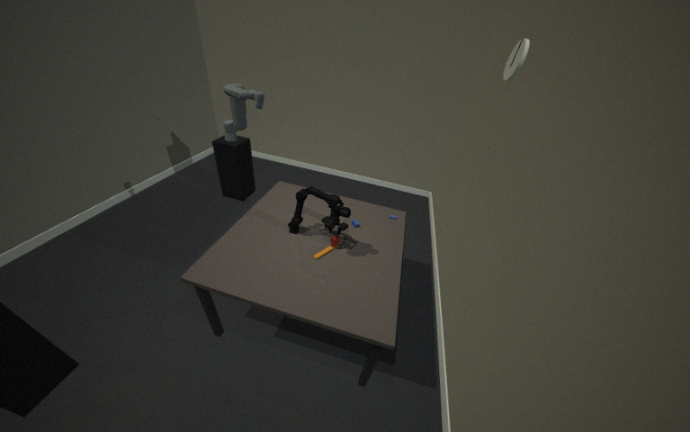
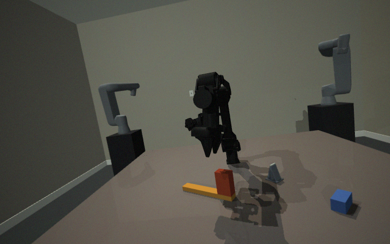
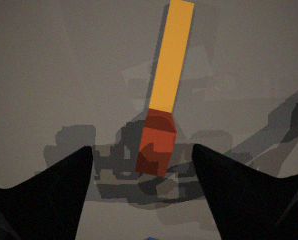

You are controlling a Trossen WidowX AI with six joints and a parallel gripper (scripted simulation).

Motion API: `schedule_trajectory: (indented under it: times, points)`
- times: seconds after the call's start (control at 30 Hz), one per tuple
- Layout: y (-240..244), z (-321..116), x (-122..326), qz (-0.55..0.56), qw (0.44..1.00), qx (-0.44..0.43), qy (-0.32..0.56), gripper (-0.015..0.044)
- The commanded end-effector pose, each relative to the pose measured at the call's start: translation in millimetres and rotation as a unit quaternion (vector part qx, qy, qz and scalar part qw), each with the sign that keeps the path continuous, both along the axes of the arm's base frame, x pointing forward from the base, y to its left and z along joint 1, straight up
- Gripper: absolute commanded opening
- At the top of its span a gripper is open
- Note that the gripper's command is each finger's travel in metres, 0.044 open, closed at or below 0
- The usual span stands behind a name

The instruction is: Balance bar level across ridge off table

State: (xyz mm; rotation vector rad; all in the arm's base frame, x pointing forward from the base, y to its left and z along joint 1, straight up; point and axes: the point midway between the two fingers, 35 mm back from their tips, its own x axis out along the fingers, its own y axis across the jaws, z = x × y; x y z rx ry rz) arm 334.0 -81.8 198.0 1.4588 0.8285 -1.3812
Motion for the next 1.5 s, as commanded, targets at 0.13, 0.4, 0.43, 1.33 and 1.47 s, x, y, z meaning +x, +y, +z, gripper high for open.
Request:
schedule_trajectory:
  times: [0.13,0.4,0.43,1.33,1.47]
  points:
    - [-24.0,0.6,-20.7,-0.072,0.995,0.054,0.045,0.0315]
    - [-28.2,-2.0,-23.8,-0.085,0.993,0.064,0.052,0.0315]
    - [-28.5,-5.1,-23.1,-0.085,0.993,0.064,0.052,0.0315]
    - [-29.0,-126.1,-21.5,-0.085,0.993,0.064,0.052,0.0315]
    - [-29.1,-131.4,-21.3,-0.085,0.993,0.064,0.052,0.0315]
